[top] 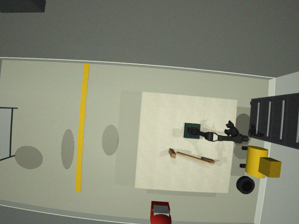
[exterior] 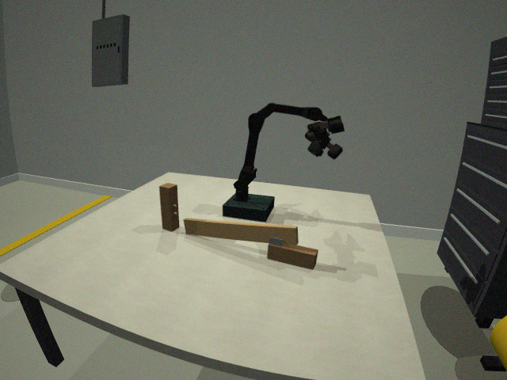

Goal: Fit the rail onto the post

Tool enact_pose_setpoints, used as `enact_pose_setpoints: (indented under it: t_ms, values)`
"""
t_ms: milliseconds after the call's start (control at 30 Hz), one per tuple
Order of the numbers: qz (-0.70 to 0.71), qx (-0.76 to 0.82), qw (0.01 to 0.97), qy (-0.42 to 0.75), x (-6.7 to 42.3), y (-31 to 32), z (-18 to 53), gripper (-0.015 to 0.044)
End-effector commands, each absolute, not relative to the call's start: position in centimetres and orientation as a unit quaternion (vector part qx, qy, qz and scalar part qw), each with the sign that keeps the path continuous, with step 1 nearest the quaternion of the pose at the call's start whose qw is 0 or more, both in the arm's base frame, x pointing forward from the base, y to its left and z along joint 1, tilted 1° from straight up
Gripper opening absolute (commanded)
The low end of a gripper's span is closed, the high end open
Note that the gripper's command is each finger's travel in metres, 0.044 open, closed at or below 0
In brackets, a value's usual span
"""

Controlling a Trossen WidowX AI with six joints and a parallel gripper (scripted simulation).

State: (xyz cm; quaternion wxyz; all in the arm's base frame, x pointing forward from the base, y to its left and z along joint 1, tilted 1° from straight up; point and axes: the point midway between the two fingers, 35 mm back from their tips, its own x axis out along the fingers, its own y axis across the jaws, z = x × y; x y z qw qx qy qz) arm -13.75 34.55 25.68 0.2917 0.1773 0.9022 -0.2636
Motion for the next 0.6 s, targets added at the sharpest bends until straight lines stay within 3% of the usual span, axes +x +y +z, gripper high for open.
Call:
enact_pose_setpoints:
  t_ms: [0,200,367,567]
  values:
    - [-0.261,0.178,0.292,0.903,-13.6,34.6,25.6,0.0426]
    - [-0.138,0.222,0.328,0.908,-6.9,36.8,24.2,0.044]
    - [0.006,0.234,0.414,0.88,1.3,37.4,21.9,0.044]
    - [0.101,0.214,0.491,0.839,7.7,36.5,20.1,0.044]
